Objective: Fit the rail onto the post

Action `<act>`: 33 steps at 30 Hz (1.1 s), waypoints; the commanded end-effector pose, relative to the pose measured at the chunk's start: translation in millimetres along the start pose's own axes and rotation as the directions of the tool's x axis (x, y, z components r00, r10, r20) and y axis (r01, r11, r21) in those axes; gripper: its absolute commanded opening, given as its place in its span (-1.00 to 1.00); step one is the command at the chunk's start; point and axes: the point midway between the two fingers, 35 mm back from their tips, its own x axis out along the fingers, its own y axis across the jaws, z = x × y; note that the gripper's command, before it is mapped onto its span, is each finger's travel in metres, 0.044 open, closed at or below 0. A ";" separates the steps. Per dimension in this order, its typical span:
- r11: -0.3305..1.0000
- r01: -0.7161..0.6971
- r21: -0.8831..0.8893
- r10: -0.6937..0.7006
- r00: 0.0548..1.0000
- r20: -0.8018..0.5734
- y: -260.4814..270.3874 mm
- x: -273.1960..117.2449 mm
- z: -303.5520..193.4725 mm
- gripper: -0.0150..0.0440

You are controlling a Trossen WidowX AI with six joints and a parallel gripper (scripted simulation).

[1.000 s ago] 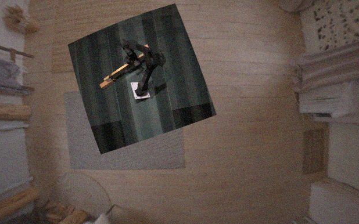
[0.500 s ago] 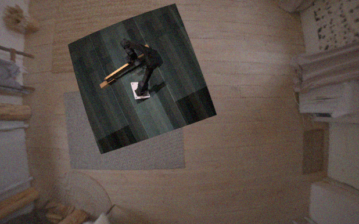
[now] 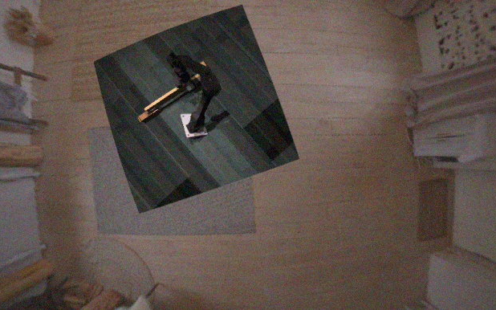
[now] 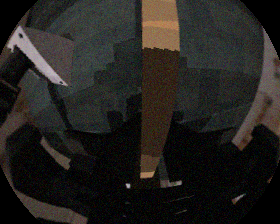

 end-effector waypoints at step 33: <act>1.000 0.009 -0.002 -0.009 1.000 -0.003 -1.5 -2.3 -12.6 -0.49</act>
